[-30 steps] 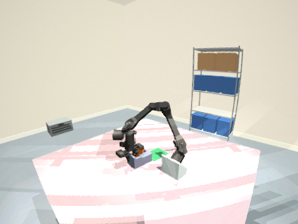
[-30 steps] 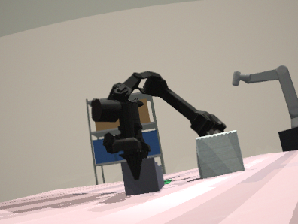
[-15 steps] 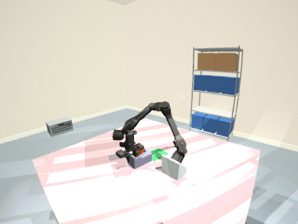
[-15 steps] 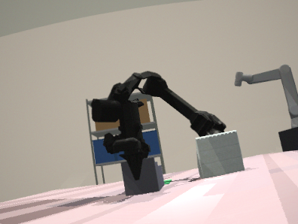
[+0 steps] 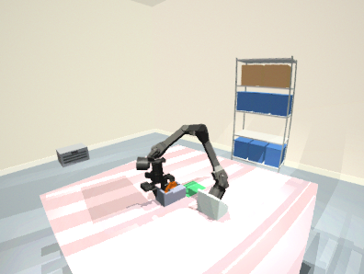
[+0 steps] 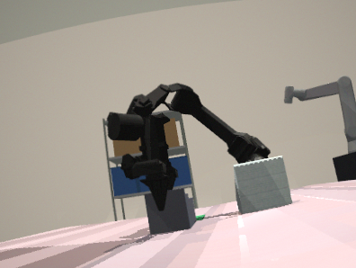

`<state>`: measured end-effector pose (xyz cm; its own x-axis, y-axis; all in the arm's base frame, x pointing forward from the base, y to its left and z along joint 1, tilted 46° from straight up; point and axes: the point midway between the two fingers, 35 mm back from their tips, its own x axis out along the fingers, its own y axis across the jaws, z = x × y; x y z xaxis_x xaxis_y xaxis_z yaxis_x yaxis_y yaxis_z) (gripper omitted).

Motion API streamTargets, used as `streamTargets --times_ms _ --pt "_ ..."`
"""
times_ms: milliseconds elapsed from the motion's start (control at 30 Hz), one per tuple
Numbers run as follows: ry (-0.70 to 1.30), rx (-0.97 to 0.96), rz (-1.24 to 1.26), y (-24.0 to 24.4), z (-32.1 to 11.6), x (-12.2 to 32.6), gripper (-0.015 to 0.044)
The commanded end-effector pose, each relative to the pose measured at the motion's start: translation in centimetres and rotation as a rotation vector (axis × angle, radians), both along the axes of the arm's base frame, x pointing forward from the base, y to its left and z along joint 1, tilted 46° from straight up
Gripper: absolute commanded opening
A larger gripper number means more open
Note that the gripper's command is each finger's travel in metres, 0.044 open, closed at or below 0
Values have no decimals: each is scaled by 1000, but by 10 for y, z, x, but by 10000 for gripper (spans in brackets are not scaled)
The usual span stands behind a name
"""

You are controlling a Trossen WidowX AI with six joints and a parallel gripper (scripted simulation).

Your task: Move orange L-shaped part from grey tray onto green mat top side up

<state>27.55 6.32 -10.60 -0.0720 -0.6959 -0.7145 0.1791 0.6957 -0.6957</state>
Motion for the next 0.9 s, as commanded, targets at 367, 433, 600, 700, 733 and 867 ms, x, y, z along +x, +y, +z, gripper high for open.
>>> streamTargets --times_ms 367,433,600,700,733,867 --pt "13 -3 -4 63 74 4 180" --pt "13 -3 -4 63 74 4 180" --pt "2 3 8 64 72 6 180" --pt "2 3 8 64 72 6 180" --pt "2 3 8 64 72 6 180" --pt "2 3 8 64 72 6 180"
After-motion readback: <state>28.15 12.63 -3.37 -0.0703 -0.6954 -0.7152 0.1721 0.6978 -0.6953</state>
